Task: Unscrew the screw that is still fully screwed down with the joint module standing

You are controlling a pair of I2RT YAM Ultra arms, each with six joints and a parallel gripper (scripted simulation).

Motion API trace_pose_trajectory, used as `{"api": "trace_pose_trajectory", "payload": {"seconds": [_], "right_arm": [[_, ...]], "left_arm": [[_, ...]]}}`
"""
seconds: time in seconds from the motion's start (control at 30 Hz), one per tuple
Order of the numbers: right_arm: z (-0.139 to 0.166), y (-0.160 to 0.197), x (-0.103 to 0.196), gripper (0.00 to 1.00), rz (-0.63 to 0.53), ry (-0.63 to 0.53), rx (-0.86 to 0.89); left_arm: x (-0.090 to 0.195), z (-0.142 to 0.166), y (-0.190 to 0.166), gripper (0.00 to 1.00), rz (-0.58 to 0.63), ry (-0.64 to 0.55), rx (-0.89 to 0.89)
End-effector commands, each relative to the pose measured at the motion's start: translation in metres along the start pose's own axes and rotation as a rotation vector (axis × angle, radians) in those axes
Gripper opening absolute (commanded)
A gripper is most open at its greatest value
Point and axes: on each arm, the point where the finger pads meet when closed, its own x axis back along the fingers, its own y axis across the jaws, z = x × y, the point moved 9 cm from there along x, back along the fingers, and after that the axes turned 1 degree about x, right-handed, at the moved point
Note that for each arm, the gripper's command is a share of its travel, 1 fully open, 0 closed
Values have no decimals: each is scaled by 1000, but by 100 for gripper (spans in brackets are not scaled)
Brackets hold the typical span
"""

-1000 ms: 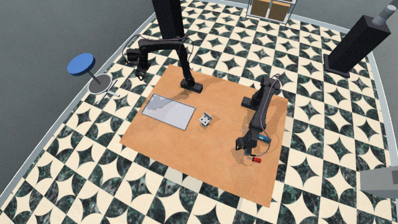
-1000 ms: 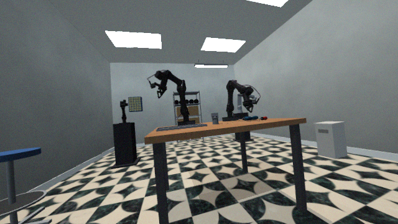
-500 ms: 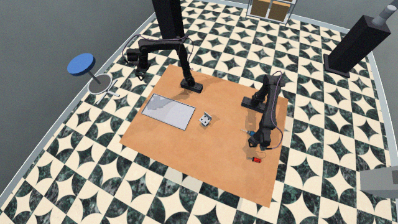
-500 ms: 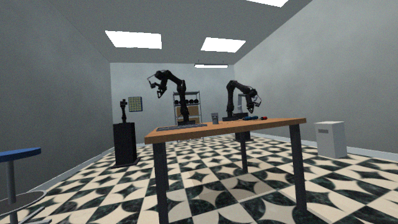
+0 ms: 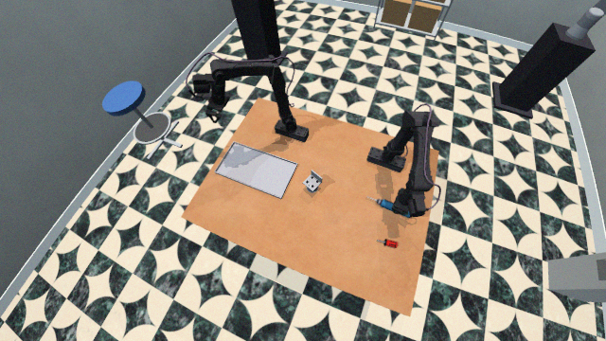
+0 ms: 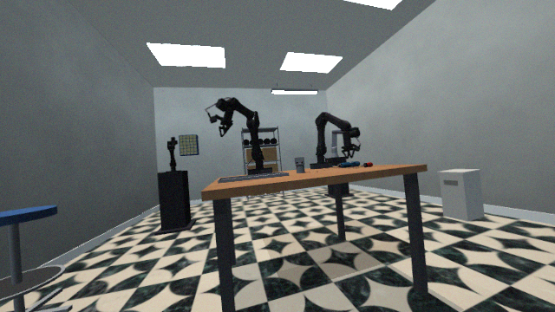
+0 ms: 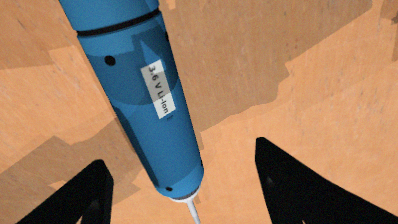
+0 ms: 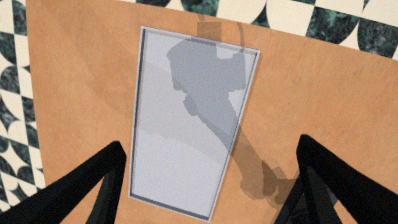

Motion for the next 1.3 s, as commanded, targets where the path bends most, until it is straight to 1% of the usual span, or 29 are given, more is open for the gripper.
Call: {"api": "trace_pose_trajectory", "payload": {"seconds": [0.0, 0.1, 0.13, 0.67, 1.27], "right_arm": [[0, 0, 4, 100, -7, -15, -1], [0, 0, 4, 100, -7, -15, -1], [0, 0, 4, 100, -7, -15, -1], [0, 0, 4, 100, -7, -15, -1], [0, 0, 4, 100, -7, -15, -1]], "left_arm": [[14, -8, 12, 65, -26, -25, 94], [15, -8, 11, 65, -25, -25, 94], [15, -3, 9, 65, -25, -25, 75], [17, -3, 9, 65, -28, -27, 84], [19, -6, 4, 65, 1, -44, 70]]}}
